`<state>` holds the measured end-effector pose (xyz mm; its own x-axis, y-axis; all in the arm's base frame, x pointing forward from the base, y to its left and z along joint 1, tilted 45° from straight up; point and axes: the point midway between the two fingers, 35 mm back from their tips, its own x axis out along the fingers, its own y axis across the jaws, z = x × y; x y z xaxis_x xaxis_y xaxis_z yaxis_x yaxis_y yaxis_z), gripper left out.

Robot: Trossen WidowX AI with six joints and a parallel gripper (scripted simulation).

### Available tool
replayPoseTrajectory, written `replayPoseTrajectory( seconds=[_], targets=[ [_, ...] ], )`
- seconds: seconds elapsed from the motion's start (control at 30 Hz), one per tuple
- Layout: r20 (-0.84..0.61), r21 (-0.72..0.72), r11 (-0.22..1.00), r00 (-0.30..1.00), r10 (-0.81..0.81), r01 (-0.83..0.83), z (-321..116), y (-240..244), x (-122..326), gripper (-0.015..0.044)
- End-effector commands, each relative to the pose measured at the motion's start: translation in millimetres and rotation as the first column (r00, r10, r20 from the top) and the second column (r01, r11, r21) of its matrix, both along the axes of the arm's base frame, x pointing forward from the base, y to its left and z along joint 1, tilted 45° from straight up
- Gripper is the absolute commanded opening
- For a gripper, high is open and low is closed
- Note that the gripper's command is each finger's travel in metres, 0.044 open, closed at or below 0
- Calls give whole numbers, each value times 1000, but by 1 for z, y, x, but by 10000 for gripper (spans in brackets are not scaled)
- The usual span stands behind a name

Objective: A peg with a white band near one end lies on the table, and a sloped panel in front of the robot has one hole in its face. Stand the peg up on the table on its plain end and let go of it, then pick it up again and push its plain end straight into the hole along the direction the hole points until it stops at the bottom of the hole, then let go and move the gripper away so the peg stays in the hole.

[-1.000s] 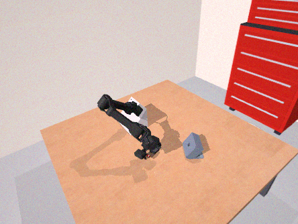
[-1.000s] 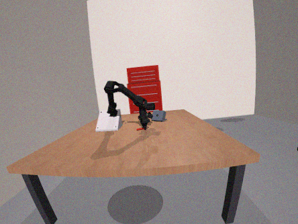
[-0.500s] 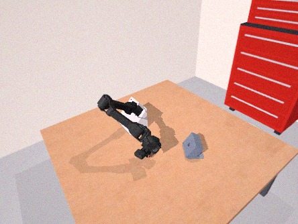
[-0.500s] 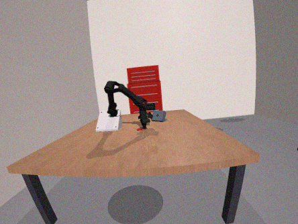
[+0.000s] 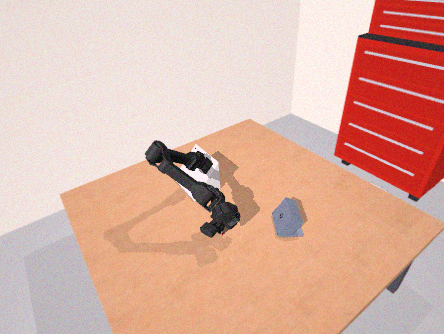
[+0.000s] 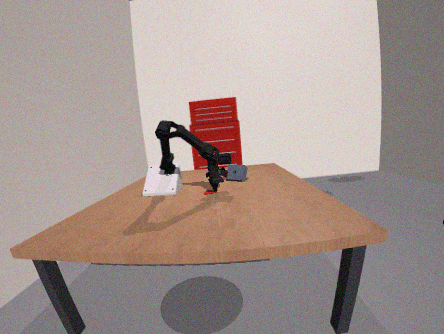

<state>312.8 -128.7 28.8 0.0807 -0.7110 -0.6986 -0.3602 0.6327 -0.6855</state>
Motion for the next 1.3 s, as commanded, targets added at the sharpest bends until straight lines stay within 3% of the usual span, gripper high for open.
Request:
replayPoseTrajectory(
  seconds=[0.0, 1.27],
  targets=[
    [0, 4, 1000, 1000, 4, -4, 0, 0, 0, 49],
    [222, 95, 966, 951, 214, -240, 17, 10, -16, 49]
  ],
)
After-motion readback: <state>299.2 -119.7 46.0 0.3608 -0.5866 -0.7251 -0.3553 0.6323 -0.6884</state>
